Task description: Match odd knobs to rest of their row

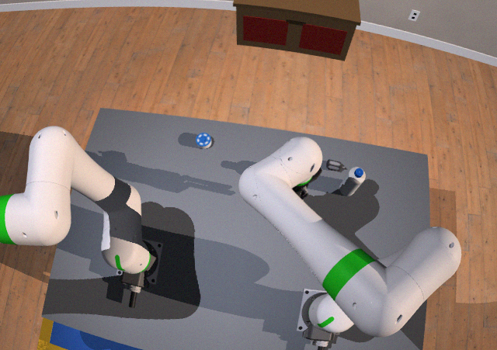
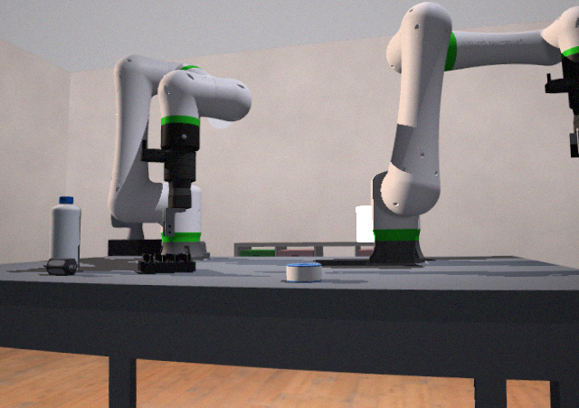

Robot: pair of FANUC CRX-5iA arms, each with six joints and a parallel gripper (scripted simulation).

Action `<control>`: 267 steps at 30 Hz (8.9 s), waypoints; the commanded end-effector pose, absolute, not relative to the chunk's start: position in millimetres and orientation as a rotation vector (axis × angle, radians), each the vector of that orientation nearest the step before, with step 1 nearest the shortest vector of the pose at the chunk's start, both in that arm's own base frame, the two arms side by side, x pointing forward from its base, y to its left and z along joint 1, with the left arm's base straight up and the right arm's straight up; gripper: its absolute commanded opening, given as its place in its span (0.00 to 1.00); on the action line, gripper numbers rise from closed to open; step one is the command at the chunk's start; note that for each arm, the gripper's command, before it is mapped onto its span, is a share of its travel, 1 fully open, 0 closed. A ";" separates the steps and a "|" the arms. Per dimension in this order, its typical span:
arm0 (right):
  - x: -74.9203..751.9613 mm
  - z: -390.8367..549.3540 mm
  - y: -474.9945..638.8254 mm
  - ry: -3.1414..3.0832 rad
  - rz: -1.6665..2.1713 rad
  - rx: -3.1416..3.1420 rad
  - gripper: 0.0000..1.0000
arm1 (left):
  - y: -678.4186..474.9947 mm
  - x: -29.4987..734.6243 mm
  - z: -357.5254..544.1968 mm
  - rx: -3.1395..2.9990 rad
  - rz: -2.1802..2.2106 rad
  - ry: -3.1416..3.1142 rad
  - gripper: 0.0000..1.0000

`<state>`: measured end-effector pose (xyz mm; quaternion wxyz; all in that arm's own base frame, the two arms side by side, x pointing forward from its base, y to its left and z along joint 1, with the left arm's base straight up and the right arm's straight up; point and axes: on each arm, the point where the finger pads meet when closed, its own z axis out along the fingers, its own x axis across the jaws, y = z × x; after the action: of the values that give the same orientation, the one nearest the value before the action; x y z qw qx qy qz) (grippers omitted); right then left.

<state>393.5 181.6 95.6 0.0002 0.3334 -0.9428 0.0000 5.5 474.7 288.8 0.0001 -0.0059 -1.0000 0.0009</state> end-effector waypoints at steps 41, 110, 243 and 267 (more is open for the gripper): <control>393.7 61.9 182.2 -2.963 0.000 1.048 0.46 | 475.0 5.7 289.7 -0.019 0.000 -3.142 1.00; 393.8 47.9 182.2 -2.960 0.000 1.056 0.30 | 475.0 5.7 289.7 -0.019 0.000 -3.142 1.00; 393.7 47.9 182.2 -1.229 0.001 2.892 0.46 | 475.0 5.7 289.7 -0.019 0.000 -3.142 1.00; 393.7 85.8 182.2 -1.229 0.001 2.892 0.46 | 475.0 5.7 289.7 -0.019 0.000 -3.142 1.00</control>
<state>393.4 182.0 83.5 -0.0001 0.9203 -0.3912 0.0000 5.5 474.7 288.8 0.0001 -0.0059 -1.0000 0.0009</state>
